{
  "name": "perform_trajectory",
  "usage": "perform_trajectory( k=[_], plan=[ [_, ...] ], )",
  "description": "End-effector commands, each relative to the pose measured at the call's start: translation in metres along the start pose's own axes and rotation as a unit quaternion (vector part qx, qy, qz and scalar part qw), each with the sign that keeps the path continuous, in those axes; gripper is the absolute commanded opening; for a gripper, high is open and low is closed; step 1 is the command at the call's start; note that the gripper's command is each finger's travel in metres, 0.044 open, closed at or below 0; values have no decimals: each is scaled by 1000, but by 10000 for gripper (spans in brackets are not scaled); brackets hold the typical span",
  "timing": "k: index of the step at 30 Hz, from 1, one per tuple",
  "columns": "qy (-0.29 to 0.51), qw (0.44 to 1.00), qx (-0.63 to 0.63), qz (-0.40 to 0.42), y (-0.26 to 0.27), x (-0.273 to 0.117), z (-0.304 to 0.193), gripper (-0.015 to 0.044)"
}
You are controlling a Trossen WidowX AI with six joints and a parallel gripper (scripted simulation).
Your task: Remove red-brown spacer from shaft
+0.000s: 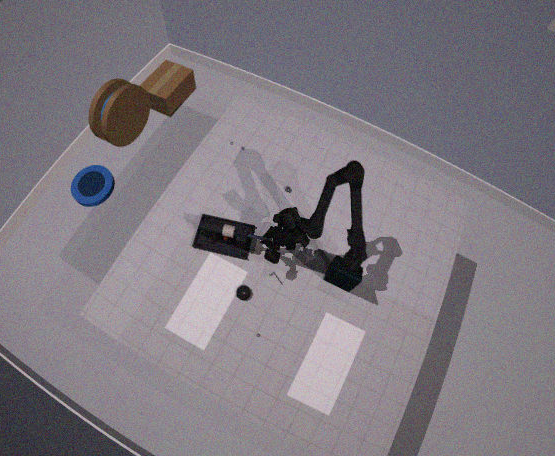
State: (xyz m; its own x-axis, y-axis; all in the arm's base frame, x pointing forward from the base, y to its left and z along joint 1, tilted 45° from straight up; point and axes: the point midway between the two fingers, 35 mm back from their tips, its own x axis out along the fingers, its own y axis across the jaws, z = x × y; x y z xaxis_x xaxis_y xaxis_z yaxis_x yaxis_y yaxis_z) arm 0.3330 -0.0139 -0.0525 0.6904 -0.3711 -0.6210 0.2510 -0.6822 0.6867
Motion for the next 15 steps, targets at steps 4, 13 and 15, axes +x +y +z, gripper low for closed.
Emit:
perform_trajectory(
  k=[4,13,15],
  plan=[
    [4,1000,2,0,0,3,-5,0],
    [5,1000,2,0,0,4,-7,0],
    [5,1000,2,0,0,5,-7,0]
  ],
)
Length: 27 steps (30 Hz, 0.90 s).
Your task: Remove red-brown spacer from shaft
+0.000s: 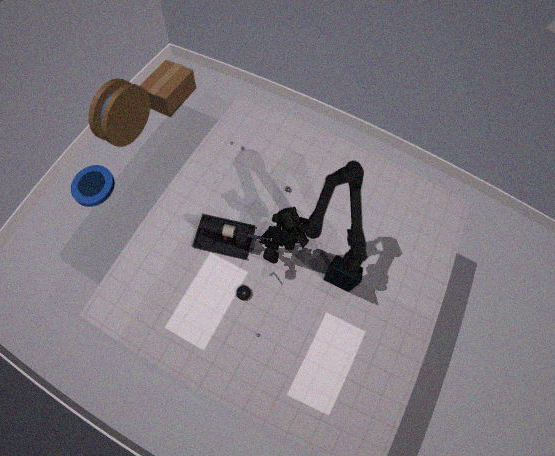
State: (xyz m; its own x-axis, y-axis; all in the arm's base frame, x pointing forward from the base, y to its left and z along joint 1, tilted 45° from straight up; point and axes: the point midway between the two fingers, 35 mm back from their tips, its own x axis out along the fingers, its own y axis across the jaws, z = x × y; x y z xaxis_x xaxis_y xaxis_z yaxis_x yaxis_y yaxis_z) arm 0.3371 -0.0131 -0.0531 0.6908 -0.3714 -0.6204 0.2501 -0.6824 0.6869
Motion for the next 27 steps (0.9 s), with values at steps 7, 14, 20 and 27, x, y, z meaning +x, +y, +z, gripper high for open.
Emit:
perform_trajectory(
  k=[7,14,20,27],
  plan=[
    [4,1000,1,0,0,3,-6,0],
    [4,1000,1,0,0,4,-7,0],
    [5,1000,1,0,0,5,-8,0],
    [5,1000,1,0,0,7,-10,0]
  ],
)
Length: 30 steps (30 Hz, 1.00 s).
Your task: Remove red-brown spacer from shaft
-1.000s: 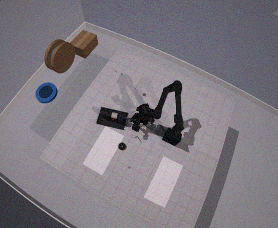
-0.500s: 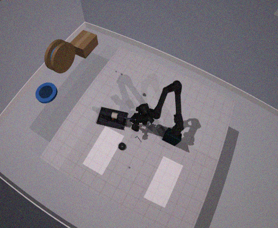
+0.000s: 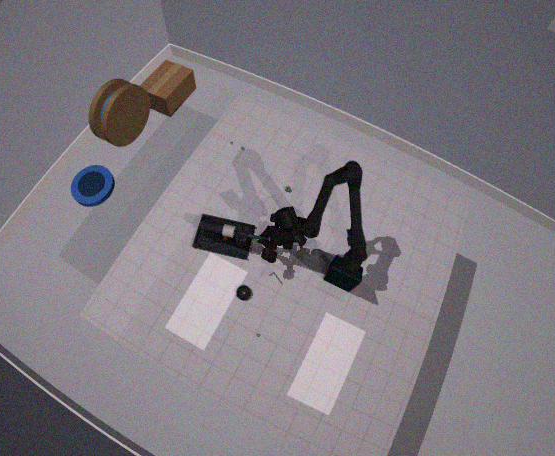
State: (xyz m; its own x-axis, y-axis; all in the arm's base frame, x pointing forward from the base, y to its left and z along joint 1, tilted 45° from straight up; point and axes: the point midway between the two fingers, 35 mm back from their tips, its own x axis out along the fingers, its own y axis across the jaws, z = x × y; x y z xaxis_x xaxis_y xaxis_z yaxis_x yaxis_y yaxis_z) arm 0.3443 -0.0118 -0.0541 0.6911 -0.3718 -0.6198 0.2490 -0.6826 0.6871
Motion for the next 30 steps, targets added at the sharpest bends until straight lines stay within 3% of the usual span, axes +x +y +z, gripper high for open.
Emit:
perform_trajectory(
  k=[1,30],
  plan=[
    [4,1000,1,-1,0,2,-4,0],
    [5,1000,1,-1,0,7,-10,0]
  ],
)
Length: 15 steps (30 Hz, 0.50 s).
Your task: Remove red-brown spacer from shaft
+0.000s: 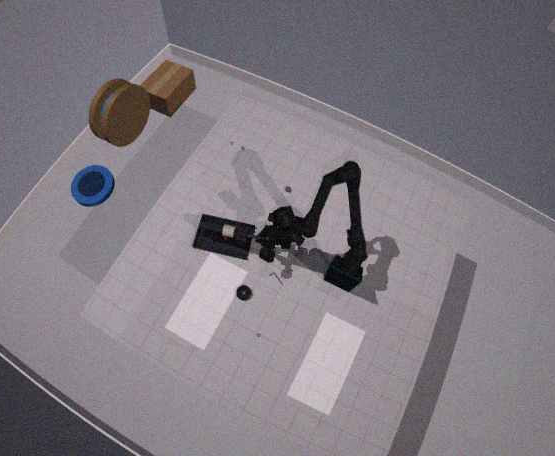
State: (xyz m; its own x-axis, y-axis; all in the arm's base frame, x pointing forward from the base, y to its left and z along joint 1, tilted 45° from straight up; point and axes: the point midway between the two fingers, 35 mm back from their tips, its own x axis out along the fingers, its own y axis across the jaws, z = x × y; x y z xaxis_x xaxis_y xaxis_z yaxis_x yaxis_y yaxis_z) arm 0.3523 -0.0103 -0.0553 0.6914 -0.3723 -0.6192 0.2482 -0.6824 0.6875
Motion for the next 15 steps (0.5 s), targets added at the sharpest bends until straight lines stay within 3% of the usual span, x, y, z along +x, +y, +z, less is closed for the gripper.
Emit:
perform_trajectory(
  k=[1,15],
  plan=[
    [5,1000,1,-1,0,2,-4,0],
    [5,1000,1,-1,0,4,-7,0]
  ],
)
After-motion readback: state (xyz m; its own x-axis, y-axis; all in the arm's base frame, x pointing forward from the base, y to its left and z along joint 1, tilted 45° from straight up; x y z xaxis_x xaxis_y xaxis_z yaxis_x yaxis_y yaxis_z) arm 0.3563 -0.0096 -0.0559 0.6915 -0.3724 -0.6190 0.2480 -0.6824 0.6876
